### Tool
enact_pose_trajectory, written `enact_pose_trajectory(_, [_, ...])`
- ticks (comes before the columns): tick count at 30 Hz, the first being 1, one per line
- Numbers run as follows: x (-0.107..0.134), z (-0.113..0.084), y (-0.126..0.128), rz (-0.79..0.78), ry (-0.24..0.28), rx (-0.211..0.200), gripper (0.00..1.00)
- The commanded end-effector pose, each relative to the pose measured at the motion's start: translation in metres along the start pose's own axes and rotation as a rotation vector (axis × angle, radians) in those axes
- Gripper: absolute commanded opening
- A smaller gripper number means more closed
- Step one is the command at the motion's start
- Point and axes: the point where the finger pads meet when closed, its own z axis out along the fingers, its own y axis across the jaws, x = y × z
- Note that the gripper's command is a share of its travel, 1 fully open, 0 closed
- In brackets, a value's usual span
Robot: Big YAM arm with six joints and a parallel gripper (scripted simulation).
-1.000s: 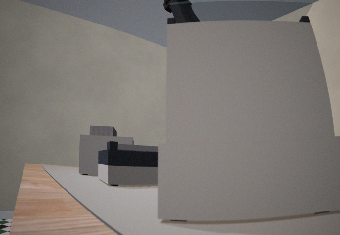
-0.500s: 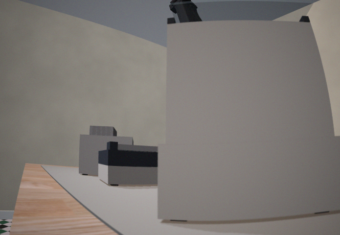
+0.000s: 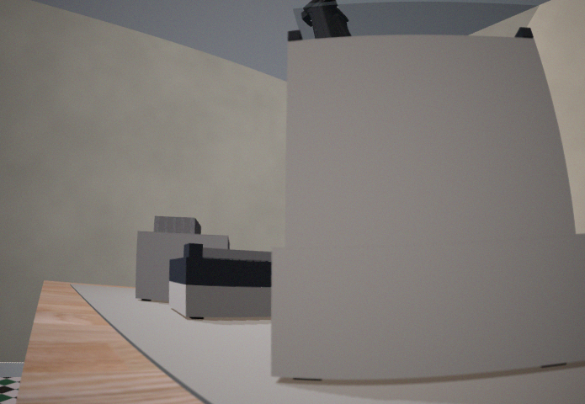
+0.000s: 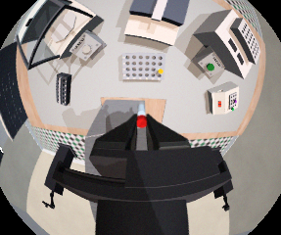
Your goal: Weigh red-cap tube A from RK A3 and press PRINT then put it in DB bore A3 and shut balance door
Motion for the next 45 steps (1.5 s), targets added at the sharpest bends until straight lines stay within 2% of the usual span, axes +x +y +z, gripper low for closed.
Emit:
enact_pose_trajectory(1, [-0.018, -0.014, 0.004, 0.011, -0.041, -0.006, 0.09])
enact_pose_trajectory(11, [-0.02, -0.032, 0.004, 0.013, -0.044, -0.008, 0.09])
enact_pose_trajectory(18, [-0.018, -0.032, 0.004, 0.012, -0.042, -0.007, 0.09])
enact_pose_trajectory(19, [-0.02, -0.028, 0.011, -0.051, -0.018, -0.003, 0.09])
enact_pose_trajectory(22, [-0.036, -0.028, 0.024, -0.037, -0.038, -0.006, 0.09])
enact_pose_trajectory(24, [-0.043, -0.028, 0.036, -0.09, -0.02, -0.003, 0.09])
enact_pose_trajectory(26, [-0.052, -0.028, 0.043, -0.086, -0.033, -0.005, 0.09])
enact_pose_trajectory(29, [-0.064, -0.028, 0.061, -0.138, -0.019, -0.003, 0.09])
enact_pose_trajectory(31, [-0.064, -0.028, 0.061, -0.138, -0.019, -0.003, 0.09])
enact_pose_trajectory(34, [-0.081, -0.028, 0.081, -0.24, -0.021, -0.002, 0.09])
enact_pose_trajectory(37, [-0.096, -0.028, 0.098, -0.232, -0.022, -0.001, 0.09])
enact_pose_trajectory(38, [-0.102, -0.029, 0.105, -0.287, -0.023, -0.001, 0.09])
enact_pose_trajectory(45, [-0.14, -0.03, 0.149, -0.396, -0.027, 0.0, 0.09])
